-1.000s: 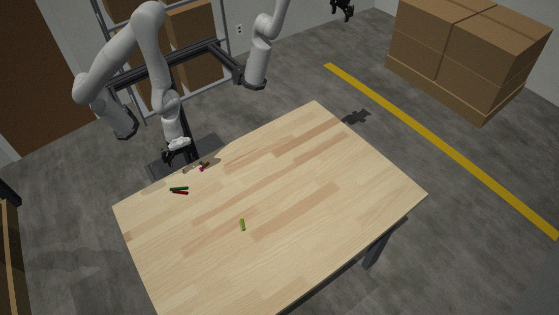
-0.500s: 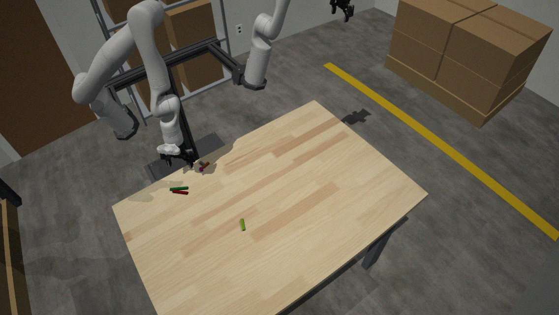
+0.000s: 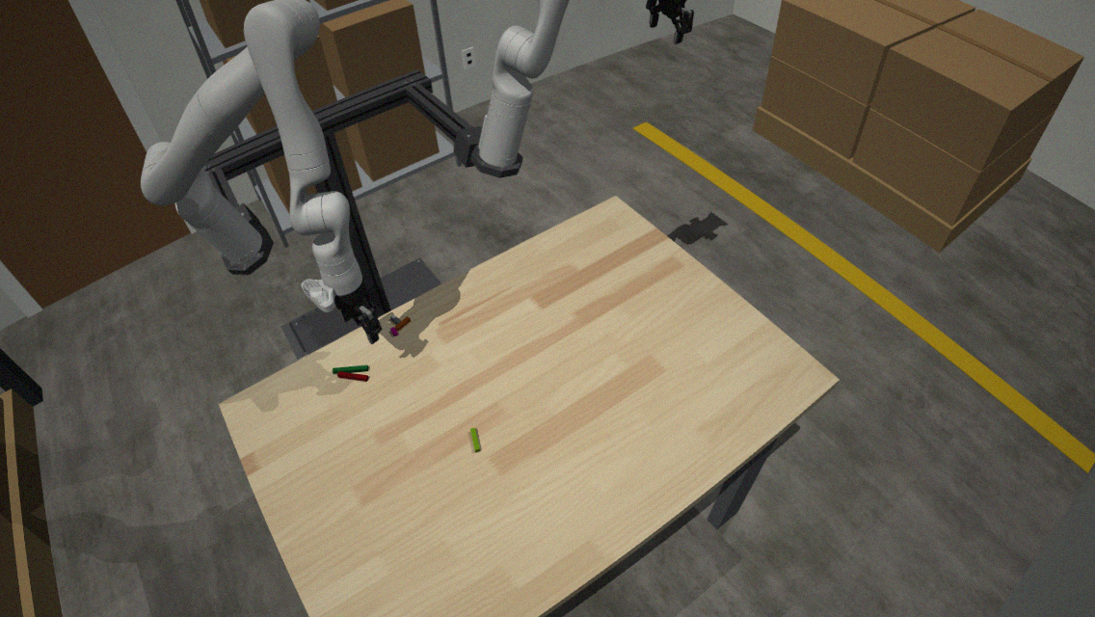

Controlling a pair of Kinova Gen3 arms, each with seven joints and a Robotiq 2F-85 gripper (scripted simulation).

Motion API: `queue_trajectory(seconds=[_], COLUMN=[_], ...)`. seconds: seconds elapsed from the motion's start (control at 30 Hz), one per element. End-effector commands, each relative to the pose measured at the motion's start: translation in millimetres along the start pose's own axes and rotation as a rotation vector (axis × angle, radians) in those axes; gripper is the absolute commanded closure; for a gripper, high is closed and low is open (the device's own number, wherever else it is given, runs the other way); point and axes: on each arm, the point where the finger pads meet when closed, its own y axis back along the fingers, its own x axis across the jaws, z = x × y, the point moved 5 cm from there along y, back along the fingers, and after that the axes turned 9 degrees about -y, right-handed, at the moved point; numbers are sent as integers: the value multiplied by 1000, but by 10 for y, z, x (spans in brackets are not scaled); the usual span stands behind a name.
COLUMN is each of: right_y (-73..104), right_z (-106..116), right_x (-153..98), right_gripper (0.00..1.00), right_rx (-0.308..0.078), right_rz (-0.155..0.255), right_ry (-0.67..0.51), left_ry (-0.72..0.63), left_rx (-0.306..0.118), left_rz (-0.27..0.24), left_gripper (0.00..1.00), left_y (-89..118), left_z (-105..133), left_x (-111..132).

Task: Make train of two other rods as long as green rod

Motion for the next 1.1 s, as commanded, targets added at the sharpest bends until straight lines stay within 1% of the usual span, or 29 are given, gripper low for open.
queue_trajectory(seconds=[0.0, 0.1, 0.2, 0.4, 1.07], right_y=[32, 51, 63, 68, 68], right_z=[20, 30, 35, 38, 38], right_x=[-70, -113, -138, -150, -151], right_gripper=[2, 2, 2, 2, 2], right_rx=[-5, -16, -23, -26, -26], right_rz=[3, -1, -3, -4, -4], right_ry=[-109, -175, -213, -230, -231], left_ry=[0, 0, 0, 0, 0], left_rx=[-2, -2, -2, -2, -2], left_rz=[1, 1, 1, 1, 1], left_gripper=[2, 2, 2, 2, 2], left_y=[6, 6, 6, 6, 6], left_z=[2, 2, 2, 2, 2], left_x=[1, 1, 1, 1, 1])
